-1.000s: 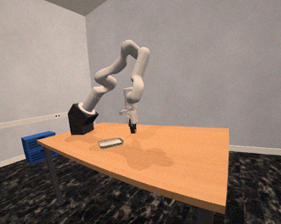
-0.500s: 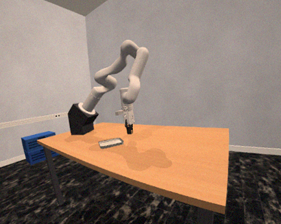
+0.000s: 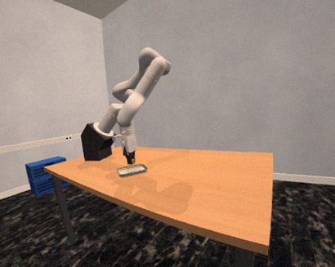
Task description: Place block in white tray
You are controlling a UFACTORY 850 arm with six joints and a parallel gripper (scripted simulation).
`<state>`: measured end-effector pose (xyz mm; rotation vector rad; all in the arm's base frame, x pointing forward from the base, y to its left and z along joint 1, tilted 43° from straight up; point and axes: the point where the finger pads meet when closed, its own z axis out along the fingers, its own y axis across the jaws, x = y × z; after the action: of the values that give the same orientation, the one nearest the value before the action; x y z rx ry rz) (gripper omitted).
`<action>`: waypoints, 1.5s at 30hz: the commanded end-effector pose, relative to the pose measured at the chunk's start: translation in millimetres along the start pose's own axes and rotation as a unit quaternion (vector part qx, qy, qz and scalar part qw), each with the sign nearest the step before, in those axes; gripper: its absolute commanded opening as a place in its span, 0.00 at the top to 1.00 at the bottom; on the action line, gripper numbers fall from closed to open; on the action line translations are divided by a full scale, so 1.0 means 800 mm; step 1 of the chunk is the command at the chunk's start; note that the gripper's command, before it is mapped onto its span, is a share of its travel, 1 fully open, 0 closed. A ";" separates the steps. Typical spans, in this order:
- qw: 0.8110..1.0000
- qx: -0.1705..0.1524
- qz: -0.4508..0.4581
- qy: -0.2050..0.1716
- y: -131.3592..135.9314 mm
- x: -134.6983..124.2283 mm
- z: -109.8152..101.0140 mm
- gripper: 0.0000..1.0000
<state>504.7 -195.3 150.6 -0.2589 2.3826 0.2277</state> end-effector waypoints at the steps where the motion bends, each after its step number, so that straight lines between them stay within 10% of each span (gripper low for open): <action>1: 1.000 0.001 0.001 0.000 -0.001 0.001 0.000 1.00; 45: 1.000 0.001 0.000 0.001 -0.004 0.002 0.056 1.00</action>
<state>532.9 -187.9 116.6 -0.2595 2.3858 0.2263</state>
